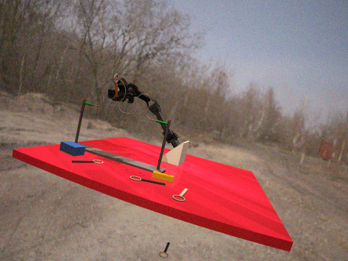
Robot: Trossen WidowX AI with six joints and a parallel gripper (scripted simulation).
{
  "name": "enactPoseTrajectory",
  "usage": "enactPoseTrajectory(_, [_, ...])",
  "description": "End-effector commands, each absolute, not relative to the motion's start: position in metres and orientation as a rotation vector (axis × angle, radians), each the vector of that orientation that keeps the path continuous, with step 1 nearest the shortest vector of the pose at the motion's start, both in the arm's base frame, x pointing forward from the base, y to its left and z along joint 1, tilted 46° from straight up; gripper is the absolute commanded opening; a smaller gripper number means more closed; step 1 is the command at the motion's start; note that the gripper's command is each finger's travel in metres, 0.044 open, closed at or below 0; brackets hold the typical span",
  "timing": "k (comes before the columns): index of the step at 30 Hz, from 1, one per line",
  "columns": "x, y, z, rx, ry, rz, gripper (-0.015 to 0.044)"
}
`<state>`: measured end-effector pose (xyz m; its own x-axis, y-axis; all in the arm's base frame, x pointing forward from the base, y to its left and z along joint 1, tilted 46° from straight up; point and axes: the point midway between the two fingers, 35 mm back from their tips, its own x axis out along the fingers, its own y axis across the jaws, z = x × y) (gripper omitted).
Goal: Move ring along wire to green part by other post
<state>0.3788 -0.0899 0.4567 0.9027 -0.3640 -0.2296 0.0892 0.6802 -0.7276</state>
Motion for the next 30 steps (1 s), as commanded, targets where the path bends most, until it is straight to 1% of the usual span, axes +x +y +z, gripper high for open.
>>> enactPoseTrajectory(1, [0.376, -0.091, 0.458, -0.843, 0.366, -0.277, -0.0150])
enactPoseTrajectory(30, [0.377, -0.098, 0.469, -1.202, 0.309, -0.359, -0.0150])
